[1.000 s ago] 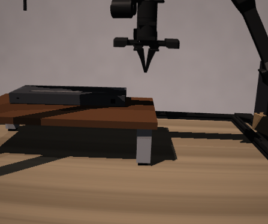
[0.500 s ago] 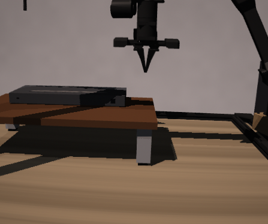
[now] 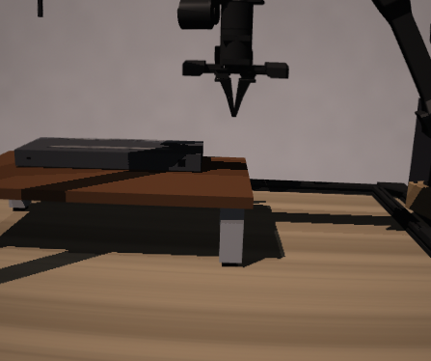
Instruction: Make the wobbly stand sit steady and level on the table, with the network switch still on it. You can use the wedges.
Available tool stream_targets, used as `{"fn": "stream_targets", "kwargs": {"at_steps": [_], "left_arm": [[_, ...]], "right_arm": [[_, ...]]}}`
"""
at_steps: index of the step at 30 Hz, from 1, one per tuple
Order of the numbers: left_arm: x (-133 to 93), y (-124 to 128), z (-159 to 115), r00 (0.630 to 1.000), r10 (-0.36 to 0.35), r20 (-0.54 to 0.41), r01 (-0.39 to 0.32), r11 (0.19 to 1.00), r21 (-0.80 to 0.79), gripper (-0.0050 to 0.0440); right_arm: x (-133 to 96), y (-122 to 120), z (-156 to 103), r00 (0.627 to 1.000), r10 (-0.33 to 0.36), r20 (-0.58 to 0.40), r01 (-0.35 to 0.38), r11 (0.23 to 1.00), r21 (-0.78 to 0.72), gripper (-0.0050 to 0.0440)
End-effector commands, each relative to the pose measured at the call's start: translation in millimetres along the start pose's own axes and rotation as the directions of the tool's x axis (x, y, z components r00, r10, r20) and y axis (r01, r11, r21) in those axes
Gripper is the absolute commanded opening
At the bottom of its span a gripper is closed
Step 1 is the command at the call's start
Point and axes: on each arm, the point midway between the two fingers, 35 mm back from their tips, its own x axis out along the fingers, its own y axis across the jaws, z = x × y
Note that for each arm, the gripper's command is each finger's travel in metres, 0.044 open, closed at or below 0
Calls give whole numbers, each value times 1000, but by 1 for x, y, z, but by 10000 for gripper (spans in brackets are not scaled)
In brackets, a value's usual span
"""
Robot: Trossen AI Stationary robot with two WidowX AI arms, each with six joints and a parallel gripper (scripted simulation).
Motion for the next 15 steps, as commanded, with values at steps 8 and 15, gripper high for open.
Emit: {"fn": "stream_targets", "kwargs": {"at_steps": [8, 15], "left_arm": [[-42, -9, 125, 919, -29, 394, 19, 999, 29, 440], [-45, -9, 119, 922, -29, 385, 21, 999, 26, 440]], "right_arm": [[0, 0, 0, 1000, 0, 0, 0, 1000, 0, 0], [0, 0, 0, 1000, 0, 0, 0, 1000, 0, 0]]}}
